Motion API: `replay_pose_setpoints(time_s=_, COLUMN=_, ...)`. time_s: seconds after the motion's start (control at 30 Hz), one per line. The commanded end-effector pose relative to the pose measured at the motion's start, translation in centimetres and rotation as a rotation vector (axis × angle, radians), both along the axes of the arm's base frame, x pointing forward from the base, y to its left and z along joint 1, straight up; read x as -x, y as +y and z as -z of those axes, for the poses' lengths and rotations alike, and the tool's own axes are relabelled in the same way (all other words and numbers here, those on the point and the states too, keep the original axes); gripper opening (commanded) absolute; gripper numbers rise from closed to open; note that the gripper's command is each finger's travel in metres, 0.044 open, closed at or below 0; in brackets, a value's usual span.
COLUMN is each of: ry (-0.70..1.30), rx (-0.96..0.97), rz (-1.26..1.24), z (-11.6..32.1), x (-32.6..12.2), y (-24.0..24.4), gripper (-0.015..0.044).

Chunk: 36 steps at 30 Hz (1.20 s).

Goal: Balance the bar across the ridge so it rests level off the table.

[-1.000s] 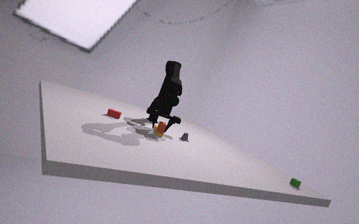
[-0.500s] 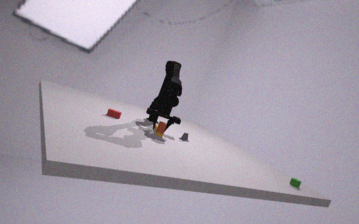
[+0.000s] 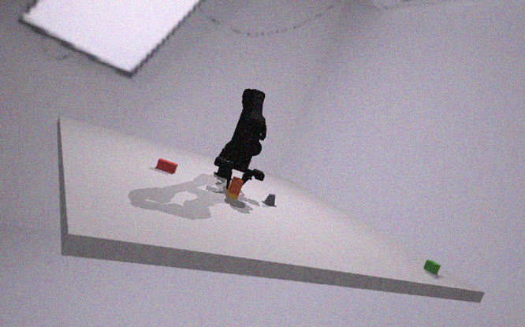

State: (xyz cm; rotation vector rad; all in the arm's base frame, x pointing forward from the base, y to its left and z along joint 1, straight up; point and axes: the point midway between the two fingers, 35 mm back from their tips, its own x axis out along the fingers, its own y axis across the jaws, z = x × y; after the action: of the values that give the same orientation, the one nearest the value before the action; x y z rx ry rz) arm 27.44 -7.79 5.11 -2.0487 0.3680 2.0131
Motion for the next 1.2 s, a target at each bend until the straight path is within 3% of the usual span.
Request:
replay_pose_setpoints(time_s=0.0, ry=-0.012, rx=0.004, rz=-0.001, z=-1.1, x=-0.4, y=-0.1, gripper=0.0000)
replay_pose_setpoints(time_s=1.17, ry=-0.013, rx=-0.002, rz=-0.026, z=-9.0, x=-0.2, y=0.6, gripper=0.0000)
